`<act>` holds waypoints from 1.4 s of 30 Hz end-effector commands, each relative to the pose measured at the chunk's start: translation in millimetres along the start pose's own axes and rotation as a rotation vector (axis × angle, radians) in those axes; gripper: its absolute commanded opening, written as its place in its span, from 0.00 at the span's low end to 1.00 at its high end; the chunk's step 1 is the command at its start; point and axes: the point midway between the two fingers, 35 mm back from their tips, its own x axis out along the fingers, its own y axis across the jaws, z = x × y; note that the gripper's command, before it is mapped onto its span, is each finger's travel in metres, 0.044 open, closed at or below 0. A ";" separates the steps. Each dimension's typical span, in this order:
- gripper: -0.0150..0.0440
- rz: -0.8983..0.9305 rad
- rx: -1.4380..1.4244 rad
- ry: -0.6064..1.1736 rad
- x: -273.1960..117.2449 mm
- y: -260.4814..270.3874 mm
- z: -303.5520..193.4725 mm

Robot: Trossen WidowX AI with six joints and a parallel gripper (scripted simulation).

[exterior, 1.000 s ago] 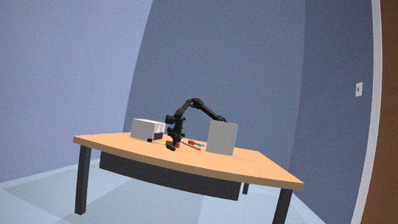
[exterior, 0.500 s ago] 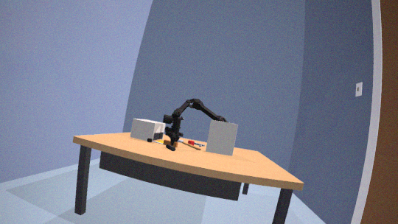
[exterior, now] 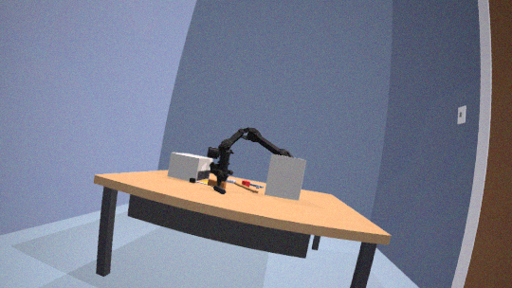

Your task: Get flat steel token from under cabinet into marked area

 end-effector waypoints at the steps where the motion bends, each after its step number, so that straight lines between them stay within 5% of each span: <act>1: 0.25 0.003 0.005 -0.002 -0.1 -0.1 8.1; 42: 0.25 0.001 0.004 -0.002 1.3 -26.5 20.6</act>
